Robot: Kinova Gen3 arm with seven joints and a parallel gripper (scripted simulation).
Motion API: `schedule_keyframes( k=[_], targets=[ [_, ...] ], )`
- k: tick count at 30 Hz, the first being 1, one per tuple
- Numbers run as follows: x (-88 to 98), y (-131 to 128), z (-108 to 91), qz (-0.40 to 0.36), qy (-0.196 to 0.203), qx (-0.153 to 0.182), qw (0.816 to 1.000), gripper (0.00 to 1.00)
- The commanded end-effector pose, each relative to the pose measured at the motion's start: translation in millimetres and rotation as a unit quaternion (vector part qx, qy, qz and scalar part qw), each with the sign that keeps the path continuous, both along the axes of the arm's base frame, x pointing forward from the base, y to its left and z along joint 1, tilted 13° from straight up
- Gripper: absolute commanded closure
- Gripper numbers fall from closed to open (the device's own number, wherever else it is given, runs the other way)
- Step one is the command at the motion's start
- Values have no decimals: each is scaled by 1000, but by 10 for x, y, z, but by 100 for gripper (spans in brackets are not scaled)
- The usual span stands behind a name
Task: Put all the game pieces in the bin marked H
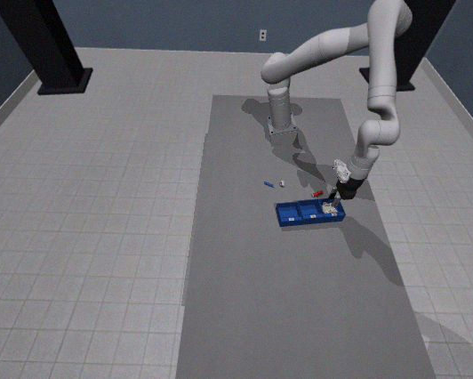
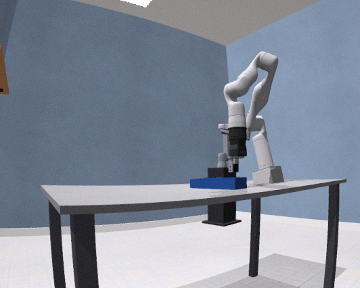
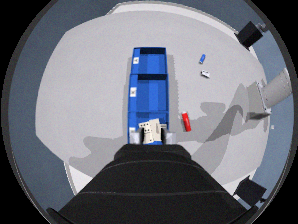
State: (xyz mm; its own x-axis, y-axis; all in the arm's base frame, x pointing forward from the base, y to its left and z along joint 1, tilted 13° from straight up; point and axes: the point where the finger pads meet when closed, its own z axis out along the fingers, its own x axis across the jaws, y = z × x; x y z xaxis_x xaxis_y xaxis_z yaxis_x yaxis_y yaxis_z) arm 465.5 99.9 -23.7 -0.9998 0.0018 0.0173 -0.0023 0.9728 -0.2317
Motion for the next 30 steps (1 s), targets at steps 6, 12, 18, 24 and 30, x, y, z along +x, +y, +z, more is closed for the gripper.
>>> schedule_keyframes(
  k=[6, 12, 18, 24, 30],
  targets=[
    [19, 24, 18, 0, -2, 1, 1000, 35],
    [23, 74, 240, -1, -2, 0, 1000, 0],
    [25, 110, 396, -1, -2, 0, 1000, 0],
    [27, 164, 630, -1, -2, 0, 1000, 0],
    [28, 208, 825, -1, -2, -1, 1000, 0]
  ],
)
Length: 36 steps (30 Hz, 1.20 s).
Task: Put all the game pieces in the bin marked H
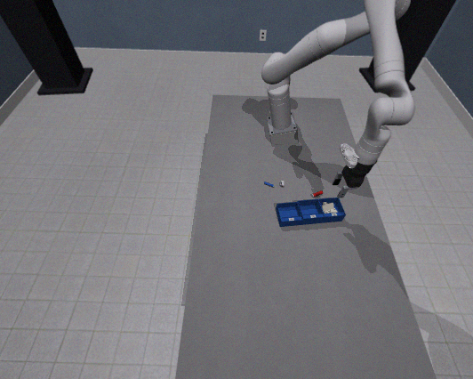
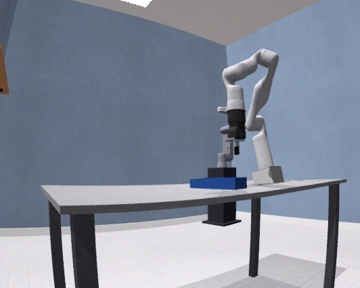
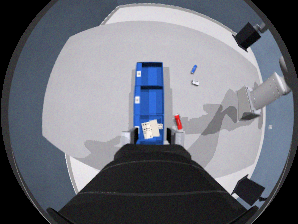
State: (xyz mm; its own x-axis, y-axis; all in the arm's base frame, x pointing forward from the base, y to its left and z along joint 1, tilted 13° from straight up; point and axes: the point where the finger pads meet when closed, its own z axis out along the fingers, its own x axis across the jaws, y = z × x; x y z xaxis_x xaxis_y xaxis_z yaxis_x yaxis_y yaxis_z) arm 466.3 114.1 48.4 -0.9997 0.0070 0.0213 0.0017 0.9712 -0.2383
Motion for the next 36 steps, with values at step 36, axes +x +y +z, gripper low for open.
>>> schedule_keyframes(
  k=[36],
  targets=[
    [28, 187, 591, 3, -4, 5, 1000, 0]
  ],
)
